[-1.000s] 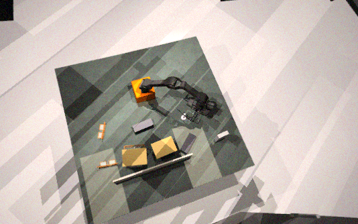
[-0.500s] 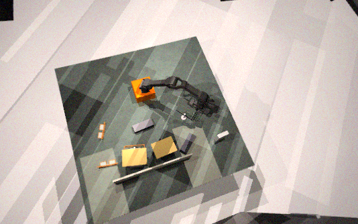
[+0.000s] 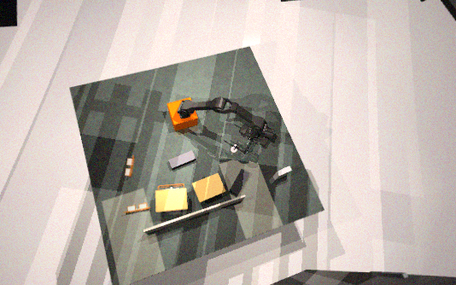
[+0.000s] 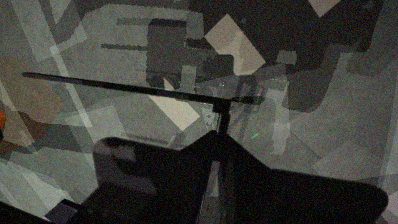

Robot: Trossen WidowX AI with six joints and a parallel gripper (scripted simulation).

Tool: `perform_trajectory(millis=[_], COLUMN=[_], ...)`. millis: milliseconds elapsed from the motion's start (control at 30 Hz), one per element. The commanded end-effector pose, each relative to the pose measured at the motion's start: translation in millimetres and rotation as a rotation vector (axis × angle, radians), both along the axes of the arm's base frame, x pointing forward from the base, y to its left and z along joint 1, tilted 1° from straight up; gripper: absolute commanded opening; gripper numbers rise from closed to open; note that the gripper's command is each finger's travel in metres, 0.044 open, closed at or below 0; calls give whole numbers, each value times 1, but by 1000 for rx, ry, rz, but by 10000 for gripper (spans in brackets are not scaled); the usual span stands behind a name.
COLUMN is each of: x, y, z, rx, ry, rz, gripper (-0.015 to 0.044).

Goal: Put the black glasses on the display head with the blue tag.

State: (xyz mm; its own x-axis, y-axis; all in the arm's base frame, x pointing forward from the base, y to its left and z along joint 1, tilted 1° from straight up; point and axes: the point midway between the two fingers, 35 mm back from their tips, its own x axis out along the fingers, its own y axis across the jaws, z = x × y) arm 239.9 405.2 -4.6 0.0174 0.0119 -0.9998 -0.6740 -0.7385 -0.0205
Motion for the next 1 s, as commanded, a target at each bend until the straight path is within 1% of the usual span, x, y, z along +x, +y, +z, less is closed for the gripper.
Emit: perform_trajectory(millis=[0,433,567,767,967], x=[0,6,7,8,7], y=[0,-6,-6,-8,-9], z=[1,2,16,56,61], rx=[2,1,1,1,0], ry=[2,2,2,2,0], rz=[-1,-1,-1,-1,4], gripper=[0,0,0,0,0])
